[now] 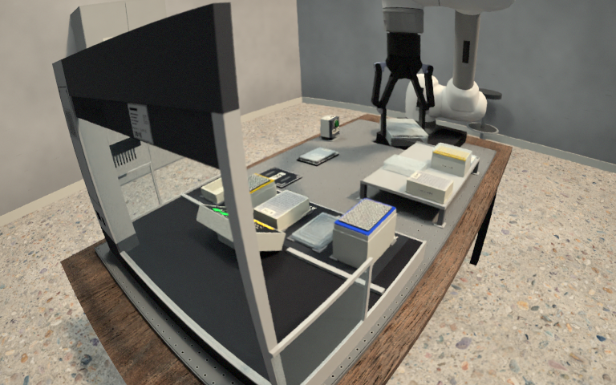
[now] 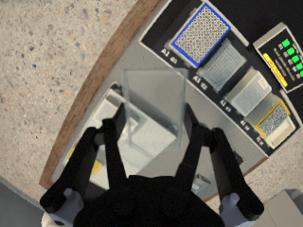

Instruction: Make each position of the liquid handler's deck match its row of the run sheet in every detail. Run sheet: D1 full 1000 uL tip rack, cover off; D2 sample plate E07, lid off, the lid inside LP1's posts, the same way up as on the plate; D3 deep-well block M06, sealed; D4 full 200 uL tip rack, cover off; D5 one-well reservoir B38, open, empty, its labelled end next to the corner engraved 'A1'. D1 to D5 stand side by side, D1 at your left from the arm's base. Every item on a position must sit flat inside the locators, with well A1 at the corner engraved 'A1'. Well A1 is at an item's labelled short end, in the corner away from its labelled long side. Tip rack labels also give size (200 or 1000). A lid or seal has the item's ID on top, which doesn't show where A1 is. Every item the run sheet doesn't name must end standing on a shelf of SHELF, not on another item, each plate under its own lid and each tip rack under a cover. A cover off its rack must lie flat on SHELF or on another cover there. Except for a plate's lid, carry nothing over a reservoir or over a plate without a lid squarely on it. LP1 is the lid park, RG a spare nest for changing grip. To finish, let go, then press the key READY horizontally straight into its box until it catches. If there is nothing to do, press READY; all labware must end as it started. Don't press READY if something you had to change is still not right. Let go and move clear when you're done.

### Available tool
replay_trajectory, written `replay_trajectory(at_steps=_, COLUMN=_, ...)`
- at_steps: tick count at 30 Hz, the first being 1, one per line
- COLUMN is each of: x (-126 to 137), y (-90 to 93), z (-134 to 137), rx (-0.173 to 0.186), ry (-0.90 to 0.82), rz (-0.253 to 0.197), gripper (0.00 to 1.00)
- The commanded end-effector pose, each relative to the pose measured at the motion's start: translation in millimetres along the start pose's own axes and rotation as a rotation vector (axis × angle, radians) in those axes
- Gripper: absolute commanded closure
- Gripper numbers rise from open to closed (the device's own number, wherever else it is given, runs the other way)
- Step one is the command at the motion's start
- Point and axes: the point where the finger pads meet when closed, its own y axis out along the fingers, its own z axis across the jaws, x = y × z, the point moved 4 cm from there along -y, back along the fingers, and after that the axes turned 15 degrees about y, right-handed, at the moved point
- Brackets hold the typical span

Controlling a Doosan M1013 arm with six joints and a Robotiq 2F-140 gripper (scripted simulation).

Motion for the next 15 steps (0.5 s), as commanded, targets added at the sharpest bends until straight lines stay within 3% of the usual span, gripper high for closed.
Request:
replay_trajectory(at_steps=1, x=-0.1, y=-1.3, z=0.0, rx=-0.001, ry=-0.056, rz=0.002, gripper=0.9)
replay_trajectory(at_steps=15, x=-0.1, y=-1.3, z=0.0, rx=0.0, ry=-0.289, rz=0.002, gripper=0.9)
